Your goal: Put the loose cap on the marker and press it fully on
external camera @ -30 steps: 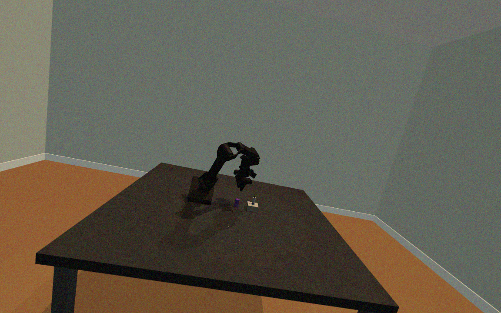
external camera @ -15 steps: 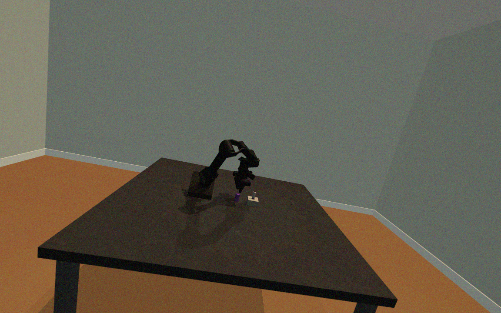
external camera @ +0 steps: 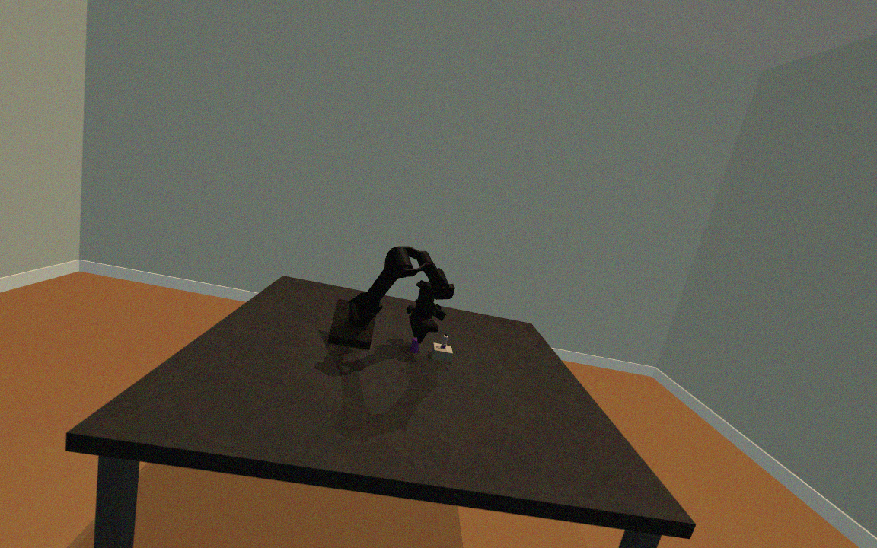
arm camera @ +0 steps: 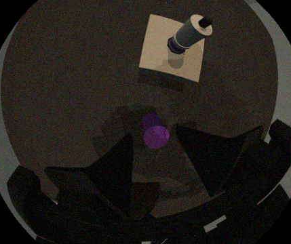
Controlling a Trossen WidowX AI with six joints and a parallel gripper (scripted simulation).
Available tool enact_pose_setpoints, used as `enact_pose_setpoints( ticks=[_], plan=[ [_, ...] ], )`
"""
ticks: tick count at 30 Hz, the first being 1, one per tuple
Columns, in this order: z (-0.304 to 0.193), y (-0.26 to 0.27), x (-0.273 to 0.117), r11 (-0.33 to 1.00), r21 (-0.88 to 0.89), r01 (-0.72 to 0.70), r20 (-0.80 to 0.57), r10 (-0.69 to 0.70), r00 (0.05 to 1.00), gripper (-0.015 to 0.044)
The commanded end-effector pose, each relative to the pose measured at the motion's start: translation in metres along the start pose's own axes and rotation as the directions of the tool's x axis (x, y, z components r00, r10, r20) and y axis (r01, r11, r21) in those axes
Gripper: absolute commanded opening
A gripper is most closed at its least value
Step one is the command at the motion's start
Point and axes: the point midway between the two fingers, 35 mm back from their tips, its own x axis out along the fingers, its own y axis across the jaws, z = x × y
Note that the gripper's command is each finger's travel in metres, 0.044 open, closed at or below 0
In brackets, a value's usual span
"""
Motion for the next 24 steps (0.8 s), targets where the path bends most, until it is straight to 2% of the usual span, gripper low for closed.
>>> enact_pose_setpoints(
  ticks=[1, 19, 23, 24],
  plan=[
    [-0.002, 0.0, 0.008, 1.0, -0.008, 0.005, -0.004, -0.005, 1.0, 0.0242],
    [-0.004, -0.002, 0.034, 1.0, -0.007, 0.009, -0.006, -0.009, 1.0, 0.0242],
    [-0.004, -0.002, 0.034, 1.0, -0.007, 0.009, -0.006, -0.009, 1.0, 0.0137],
    [-0.004, -0.002, 0.034, 1.0, -0.007, 0.009, -0.006, -0.009, 1.0, 0.0131]
  ],
)
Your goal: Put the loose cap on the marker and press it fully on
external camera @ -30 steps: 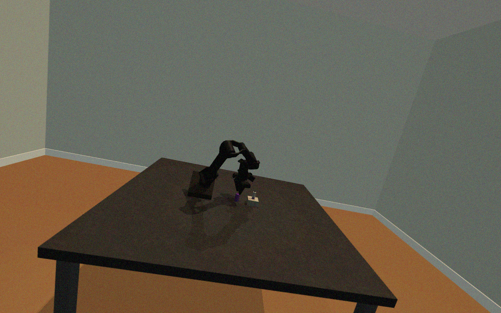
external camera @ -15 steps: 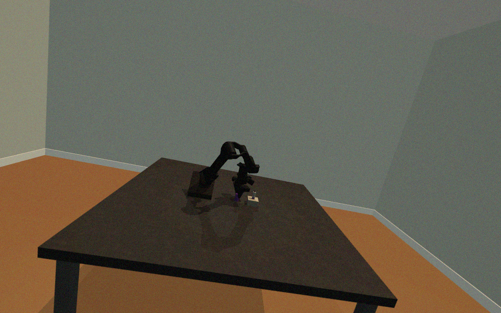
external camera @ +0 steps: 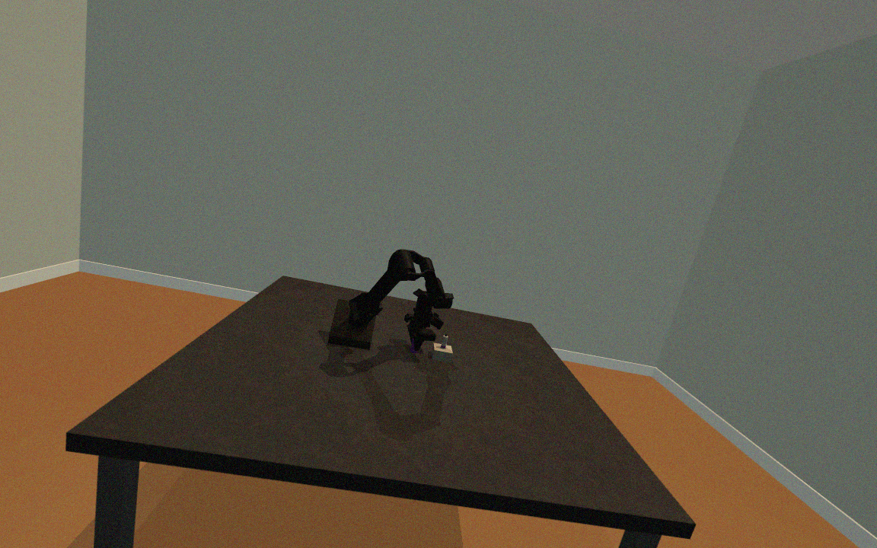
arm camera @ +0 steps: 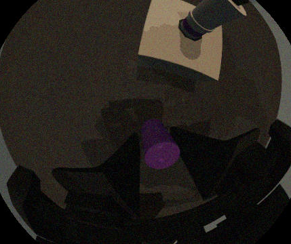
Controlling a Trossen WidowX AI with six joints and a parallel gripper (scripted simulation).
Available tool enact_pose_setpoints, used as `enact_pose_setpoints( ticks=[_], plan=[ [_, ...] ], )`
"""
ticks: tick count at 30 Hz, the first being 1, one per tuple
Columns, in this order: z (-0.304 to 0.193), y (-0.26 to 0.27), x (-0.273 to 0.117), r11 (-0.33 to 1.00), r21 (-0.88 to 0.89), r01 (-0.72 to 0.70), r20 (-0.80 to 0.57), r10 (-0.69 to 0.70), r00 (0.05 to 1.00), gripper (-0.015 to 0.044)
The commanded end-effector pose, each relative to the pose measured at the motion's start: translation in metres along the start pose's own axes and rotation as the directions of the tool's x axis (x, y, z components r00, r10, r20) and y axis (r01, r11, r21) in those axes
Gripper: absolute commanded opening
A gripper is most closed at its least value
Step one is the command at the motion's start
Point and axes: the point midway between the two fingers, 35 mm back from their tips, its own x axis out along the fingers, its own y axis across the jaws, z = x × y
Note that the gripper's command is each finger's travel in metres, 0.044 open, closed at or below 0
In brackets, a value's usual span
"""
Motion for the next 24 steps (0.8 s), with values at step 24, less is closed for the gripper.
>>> enact_pose_setpoints(
  ticks=[24],
  plan=[
    [0.001, 0.001, -0.036, 1.0, -0.014, 0.0, 0.003, 0.0, 1.0, 0.0]
  ],
)
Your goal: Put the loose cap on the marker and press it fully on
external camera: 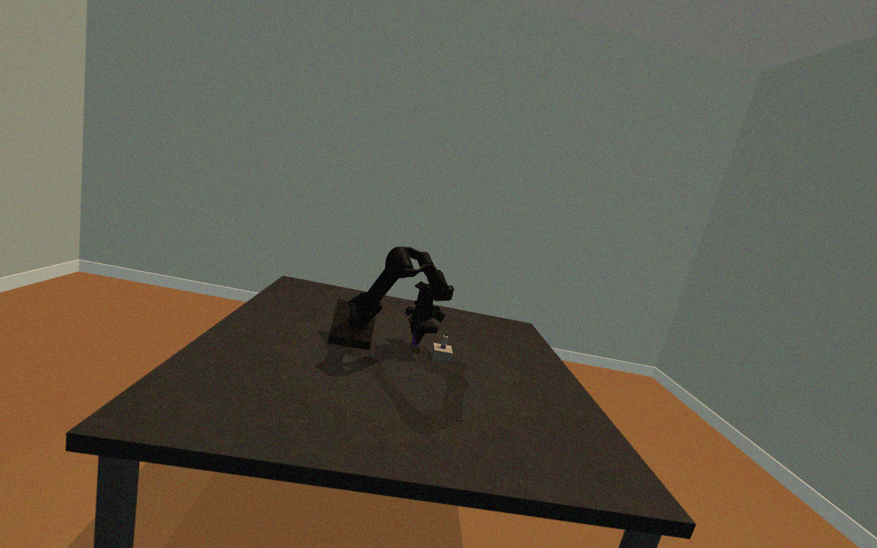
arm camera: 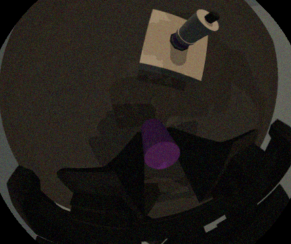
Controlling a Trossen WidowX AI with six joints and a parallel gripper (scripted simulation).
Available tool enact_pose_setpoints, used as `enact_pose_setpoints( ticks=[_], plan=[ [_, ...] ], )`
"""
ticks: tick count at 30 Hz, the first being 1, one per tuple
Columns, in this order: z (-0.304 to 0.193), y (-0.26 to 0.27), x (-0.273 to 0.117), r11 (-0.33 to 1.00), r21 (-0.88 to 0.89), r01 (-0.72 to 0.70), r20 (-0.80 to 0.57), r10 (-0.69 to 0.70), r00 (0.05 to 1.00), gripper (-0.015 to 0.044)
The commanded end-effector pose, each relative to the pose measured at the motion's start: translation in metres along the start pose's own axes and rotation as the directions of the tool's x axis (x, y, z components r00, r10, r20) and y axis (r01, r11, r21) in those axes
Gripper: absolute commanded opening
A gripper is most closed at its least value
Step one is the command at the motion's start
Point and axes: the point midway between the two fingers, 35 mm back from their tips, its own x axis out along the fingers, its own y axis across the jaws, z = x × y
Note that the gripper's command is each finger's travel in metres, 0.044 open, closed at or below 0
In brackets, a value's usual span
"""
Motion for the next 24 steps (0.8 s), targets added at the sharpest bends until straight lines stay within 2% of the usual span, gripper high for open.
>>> enact_pose_setpoints(
  ticks=[1, 12, 24],
  plan=[
    [0.002, 0.0, -0.012, 1.0, 0.006, -0.005, 0.006, 0.005, 1.0, 0.0],
    [0.0, -0.001, -0.033, 1.0, 0.014, -0.004, 0.002, 0.004, 1.0, 0.0],
    [0.023, -0.008, -0.046, 1.0, 0.014, -0.004, 0.003, 0.004, 1.0, 0.0]
  ],
)
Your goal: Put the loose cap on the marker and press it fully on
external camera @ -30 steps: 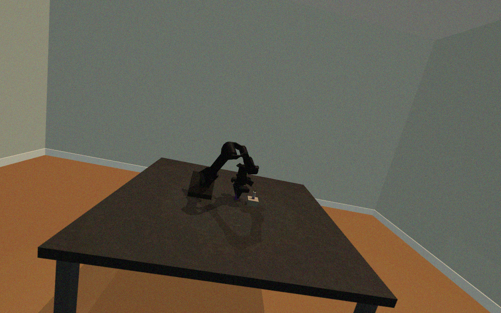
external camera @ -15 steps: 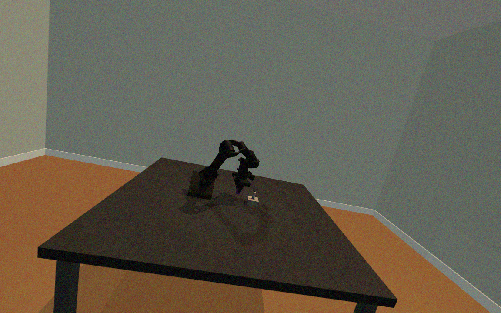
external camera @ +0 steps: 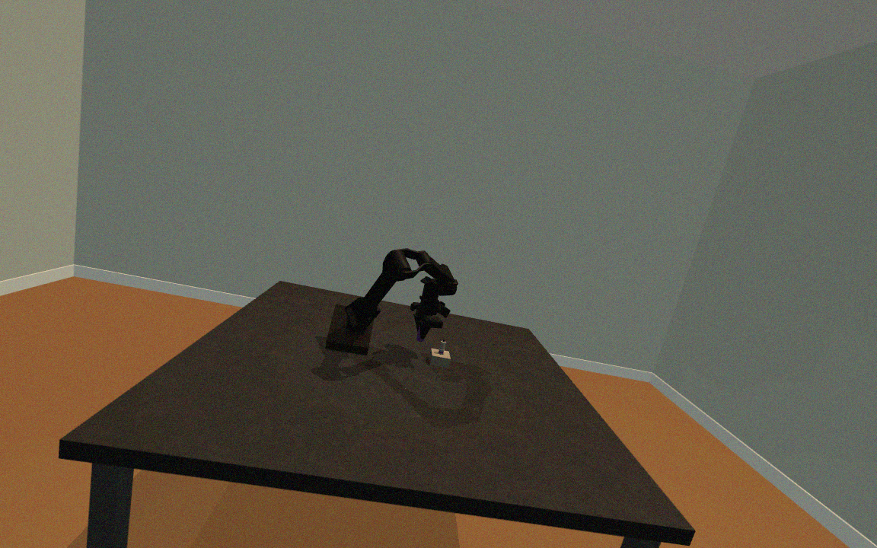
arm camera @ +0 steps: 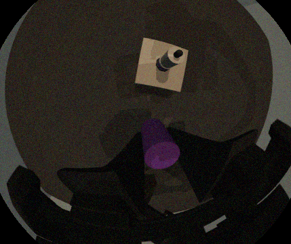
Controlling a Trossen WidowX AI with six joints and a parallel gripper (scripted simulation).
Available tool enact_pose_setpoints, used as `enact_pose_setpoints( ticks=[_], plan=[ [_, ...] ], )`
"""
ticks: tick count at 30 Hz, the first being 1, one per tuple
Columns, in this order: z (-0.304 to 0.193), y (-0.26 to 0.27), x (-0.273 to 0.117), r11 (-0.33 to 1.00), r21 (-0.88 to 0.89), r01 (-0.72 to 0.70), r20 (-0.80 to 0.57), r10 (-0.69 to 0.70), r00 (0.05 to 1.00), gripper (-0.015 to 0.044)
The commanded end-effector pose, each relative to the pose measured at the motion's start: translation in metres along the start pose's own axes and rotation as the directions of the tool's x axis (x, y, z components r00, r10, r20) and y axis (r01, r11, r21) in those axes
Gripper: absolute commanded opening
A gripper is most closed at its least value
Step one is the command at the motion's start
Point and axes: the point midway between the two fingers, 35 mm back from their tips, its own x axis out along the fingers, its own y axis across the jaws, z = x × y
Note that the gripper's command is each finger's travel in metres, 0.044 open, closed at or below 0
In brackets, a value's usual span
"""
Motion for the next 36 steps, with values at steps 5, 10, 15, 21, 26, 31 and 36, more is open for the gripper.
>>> enact_pose_setpoints(
  ticks=[5, 10, 15, 21, 26, 31, 36],
  plan=[
    [0.017, -0.005, -0.009, 1.0, -0.004, 0.0, -0.001, 0.0, 1.0, 0.0],
    [0.026, -0.008, -0.014, 1.0, -0.004, 0.0, 0.0, 0.0, 1.0, 0.0],
    [0.036, -0.012, -0.019, 1.0, -0.003, 0.0, 0.0, 0.0, 1.0, 0.0],
    [0.047, -0.016, -0.025, 1.0, -0.003, 0.0, 0.0, 0.0, 1.0, 0.0],
    [0.056, -0.02, -0.029, 1.0, -0.003, 0.0, 0.001, 0.0, 1.0, 0.0],
    [0.065, -0.024, -0.034, 1.0, -0.002, 0.0, 0.001, 0.0, 1.0, 0.0],
    [0.074, -0.028, -0.038, 1.0, -0.002, 0.001, 0.001, -0.001, 1.0, 0.0]
  ],
)
